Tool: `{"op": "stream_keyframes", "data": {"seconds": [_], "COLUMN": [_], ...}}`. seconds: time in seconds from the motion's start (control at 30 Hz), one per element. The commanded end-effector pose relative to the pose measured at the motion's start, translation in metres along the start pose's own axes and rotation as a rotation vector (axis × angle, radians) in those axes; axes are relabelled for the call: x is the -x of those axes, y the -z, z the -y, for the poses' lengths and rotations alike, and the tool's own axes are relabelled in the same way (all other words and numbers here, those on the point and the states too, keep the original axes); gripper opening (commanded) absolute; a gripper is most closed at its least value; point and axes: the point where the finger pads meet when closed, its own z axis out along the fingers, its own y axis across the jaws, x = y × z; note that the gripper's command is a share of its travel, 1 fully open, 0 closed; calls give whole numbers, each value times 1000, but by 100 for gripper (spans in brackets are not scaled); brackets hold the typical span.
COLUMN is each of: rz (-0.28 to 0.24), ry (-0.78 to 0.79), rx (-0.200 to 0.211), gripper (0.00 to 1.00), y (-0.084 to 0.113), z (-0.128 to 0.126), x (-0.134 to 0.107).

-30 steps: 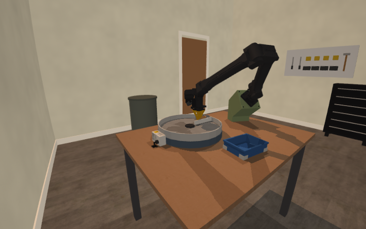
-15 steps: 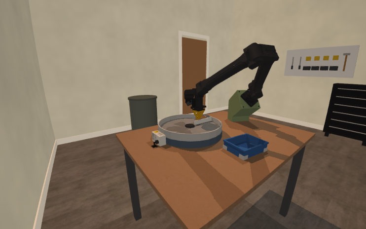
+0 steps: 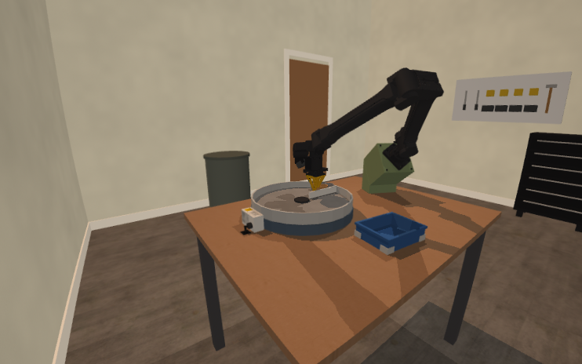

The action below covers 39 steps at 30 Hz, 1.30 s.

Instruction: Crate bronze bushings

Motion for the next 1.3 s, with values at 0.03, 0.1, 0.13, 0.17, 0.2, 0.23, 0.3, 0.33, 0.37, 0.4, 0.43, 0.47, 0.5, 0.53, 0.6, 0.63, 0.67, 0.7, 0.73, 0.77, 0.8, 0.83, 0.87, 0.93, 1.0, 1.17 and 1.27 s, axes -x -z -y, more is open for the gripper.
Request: {"op": "stream_keyframes", "data": {"seconds": [0.03, 0.1, 0.13, 0.17, 0.2, 0.23, 0.3, 0.33, 0.37, 0.4, 0.43, 0.47, 0.5, 0.53, 0.6, 0.63, 0.67, 0.7, 0.73, 0.77, 0.8, 0.83, 0.87, 0.93, 1.0, 1.17, 1.27], "rz": [23, 23, 23, 23, 23, 23, 24, 24, 24, 11, 10, 12, 16, 16, 16, 16, 16, 16, 16, 16, 16, 16, 16, 16, 16, 16, 16], "ry": [14, 14, 14, 14, 14, 14, 15, 15, 15, -17, -17, -13, -5, -4, -5, -5, -5, -5, -5, -5, -5, -5, -5, -5, -5, -5, -5], "rx": [27, 27, 27, 27, 27, 27, 26, 26, 26, 9, 9, 11, 15, 16, 15, 15, 15, 15, 15, 15, 15, 15, 15, 15, 15, 15, 15], "gripper": [14, 14, 14, 14, 14, 14, 0, 0, 0, 0, 0, 0, 0, 0, 0, 0, 0, 0, 0, 0, 0, 0, 0, 0, 0, 0, 0], "y": [9, 9, 9, 9, 9, 9, 9, 9, 9, 6, 6, 7, 8, 8, 8, 8, 8, 8, 8, 8, 8, 8, 8, 8, 8, 8, 8], "z": [-10, -10, -10, -10, -10, -10, -10, -10, -10, 1, 1, -1, -6, -6, -5, -5, -5, -5, -5, -5, -5, -5, -5, -5, -5, -5, -5], "x": [9, 9, 9, 9, 9, 9, 10, 10, 10, 4, 4, 5, 7, 7, 7, 7, 7, 7, 7, 7, 7, 7, 7, 7, 7, 7, 7]}}
